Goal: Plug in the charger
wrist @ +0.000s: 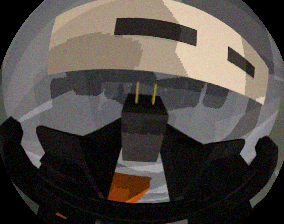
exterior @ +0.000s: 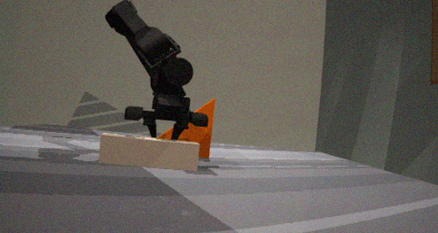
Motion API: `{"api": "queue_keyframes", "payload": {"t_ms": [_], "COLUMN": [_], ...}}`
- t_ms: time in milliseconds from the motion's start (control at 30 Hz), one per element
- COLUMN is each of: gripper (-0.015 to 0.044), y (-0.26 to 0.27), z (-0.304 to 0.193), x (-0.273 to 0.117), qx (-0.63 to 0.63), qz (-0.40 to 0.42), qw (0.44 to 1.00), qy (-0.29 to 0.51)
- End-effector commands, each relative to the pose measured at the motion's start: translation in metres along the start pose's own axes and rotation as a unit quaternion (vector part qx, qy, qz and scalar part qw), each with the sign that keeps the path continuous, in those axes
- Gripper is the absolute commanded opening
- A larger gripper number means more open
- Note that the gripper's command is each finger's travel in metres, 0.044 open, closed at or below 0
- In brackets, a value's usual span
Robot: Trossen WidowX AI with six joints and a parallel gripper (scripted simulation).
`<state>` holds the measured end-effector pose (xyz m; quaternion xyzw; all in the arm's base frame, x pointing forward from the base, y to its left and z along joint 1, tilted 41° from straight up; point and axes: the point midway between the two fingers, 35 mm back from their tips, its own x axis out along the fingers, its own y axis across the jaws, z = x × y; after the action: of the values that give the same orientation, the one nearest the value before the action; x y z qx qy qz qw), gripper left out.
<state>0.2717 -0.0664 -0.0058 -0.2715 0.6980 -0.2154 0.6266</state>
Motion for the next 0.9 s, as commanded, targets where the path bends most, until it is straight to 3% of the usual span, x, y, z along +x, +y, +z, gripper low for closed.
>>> {"api": "queue_keyframes", "payload": {"t_ms": [0, 867], "gripper": [0.0, 0.0], "y": [-0.0009, -0.0017], "z": [0.0002, 0.0064], "x": [-0.0001, -0.0008], "qx": [-0.002, -0.002], "qz": [-0.002, -0.002], "qw": [1.0, 1.0], "qy": [0.001, 0.0]}}
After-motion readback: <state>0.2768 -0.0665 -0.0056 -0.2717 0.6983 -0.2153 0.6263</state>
